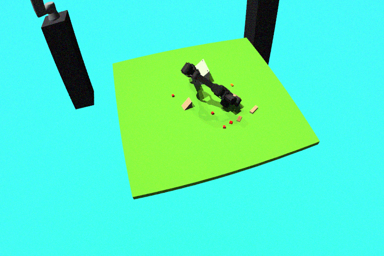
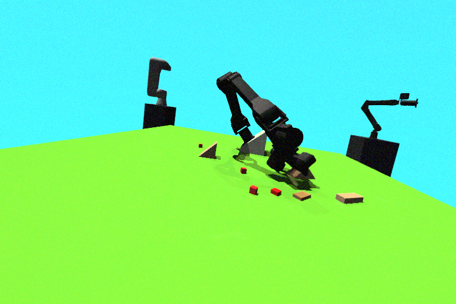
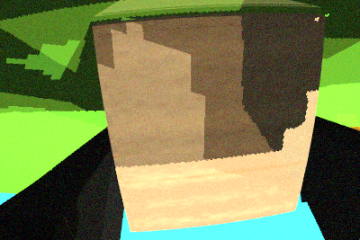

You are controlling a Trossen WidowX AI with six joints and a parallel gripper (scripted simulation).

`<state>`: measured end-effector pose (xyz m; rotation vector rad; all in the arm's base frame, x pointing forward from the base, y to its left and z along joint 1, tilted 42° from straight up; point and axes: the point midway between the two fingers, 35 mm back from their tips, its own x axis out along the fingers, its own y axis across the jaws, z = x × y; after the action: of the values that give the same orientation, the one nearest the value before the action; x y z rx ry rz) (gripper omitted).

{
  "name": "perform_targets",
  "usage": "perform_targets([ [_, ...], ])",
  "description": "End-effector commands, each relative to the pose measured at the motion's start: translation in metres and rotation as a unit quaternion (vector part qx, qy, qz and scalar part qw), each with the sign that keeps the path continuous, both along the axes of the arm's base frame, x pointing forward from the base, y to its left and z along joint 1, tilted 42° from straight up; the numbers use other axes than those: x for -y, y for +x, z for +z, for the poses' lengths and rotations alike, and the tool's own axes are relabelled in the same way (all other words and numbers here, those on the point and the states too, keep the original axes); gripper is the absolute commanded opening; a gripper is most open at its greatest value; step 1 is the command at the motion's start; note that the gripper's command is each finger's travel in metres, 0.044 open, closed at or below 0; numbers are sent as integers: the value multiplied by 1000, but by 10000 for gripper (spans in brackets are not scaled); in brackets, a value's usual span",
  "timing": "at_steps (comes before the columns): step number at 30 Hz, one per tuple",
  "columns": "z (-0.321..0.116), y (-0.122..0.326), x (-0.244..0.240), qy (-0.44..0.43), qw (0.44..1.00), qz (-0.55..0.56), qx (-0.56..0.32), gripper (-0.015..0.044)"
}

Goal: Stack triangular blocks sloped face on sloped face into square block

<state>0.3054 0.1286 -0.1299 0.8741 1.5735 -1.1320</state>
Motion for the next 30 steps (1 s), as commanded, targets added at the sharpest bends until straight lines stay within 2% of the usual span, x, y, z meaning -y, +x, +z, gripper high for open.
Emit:
perform_targets([
  [1,7,1,-7,0,1000,0,1,0],
  [19,72,-1,-65,2,1000,0,0,0],
  [30,73,-1,-64,-1,1000,4,0,0],
])
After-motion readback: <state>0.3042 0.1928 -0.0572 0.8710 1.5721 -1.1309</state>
